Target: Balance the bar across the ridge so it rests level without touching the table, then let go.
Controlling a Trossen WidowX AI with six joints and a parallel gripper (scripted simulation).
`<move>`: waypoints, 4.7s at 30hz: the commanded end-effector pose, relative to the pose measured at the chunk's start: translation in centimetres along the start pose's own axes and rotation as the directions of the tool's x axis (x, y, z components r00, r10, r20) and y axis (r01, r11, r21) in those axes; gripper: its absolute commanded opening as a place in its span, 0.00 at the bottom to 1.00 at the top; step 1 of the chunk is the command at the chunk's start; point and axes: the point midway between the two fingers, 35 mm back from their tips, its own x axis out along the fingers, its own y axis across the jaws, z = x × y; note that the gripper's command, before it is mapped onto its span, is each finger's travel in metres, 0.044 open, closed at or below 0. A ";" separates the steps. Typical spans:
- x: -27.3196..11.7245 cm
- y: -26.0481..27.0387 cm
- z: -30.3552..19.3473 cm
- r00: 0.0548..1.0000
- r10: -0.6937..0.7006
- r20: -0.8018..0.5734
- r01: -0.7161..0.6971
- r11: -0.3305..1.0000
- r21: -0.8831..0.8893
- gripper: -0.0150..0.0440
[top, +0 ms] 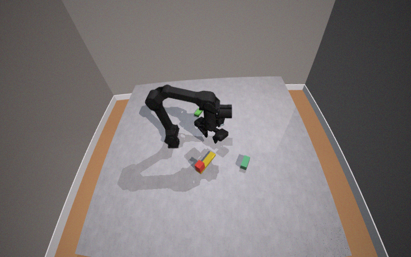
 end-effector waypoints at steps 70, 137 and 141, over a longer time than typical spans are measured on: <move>10.4 -2.6 -7.2 0.986 0.104 0.131 -0.085 0.985 -0.149 0.79; 3.6 -3.7 -8.0 0.986 0.103 0.130 -0.084 0.985 -0.148 0.25; 2.6 -3.7 -8.2 0.986 0.104 0.130 -0.084 0.985 -0.148 0.25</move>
